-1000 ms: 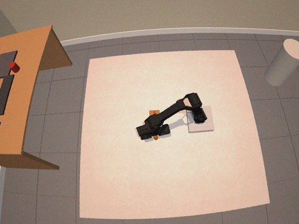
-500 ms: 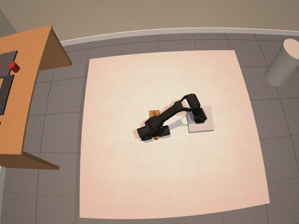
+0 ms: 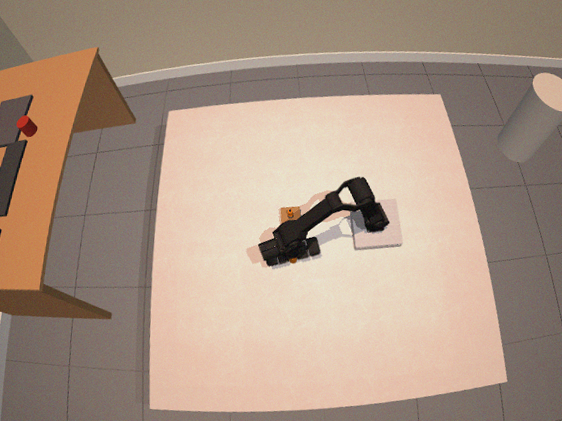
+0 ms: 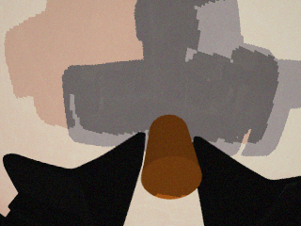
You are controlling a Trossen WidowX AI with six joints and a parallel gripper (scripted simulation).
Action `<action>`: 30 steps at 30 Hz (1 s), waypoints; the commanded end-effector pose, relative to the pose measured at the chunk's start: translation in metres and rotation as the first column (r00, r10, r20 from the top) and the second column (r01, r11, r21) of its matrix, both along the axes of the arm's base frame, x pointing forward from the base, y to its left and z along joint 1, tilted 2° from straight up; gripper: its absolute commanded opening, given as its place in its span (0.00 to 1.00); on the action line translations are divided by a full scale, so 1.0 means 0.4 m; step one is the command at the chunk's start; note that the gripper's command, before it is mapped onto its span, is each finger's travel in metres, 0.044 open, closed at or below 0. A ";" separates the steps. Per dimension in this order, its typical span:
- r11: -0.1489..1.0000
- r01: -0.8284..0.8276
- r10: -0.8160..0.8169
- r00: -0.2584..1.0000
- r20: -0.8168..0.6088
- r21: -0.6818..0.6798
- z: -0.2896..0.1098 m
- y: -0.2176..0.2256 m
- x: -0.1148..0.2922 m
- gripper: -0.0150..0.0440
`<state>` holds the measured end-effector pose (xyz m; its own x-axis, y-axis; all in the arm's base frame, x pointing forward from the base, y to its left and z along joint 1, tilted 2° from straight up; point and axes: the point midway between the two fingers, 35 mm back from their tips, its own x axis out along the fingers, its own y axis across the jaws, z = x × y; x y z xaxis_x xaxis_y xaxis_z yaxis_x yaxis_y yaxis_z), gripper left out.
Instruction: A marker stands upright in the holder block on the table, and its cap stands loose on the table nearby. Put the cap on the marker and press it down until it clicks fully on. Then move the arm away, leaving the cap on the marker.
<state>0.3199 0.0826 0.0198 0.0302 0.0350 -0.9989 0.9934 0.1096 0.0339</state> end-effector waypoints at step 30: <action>1.000 0.004 -0.004 1.000 -0.001 0.003 0.150 -0.007 -0.003 0.25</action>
